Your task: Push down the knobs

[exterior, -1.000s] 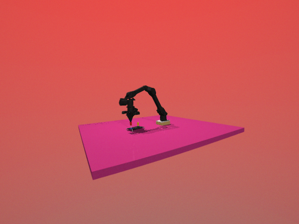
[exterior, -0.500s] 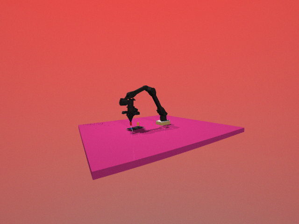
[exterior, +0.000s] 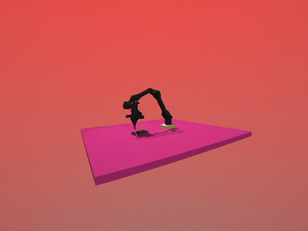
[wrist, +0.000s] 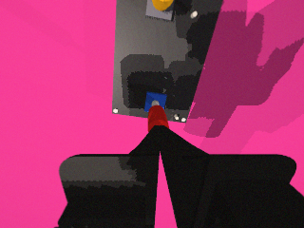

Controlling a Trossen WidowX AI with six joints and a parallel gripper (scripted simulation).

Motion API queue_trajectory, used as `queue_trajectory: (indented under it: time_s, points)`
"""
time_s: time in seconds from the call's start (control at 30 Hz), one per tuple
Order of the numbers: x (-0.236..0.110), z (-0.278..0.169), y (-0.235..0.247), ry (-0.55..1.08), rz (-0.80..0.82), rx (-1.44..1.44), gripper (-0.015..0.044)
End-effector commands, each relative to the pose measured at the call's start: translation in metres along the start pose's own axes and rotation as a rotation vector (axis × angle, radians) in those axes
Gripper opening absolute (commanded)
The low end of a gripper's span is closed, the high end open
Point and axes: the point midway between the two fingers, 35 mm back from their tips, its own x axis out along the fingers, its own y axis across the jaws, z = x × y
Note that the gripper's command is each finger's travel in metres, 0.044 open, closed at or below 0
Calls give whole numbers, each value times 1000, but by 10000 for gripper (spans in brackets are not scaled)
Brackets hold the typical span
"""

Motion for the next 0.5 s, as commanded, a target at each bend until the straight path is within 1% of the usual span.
queue_trajectory:
  time_s: [0.0, 0.47]
  points:
    - [31, -2, 1, -28, -5, 3, 0]
    - [36, -1, 1, -28, -5, 3, 0]
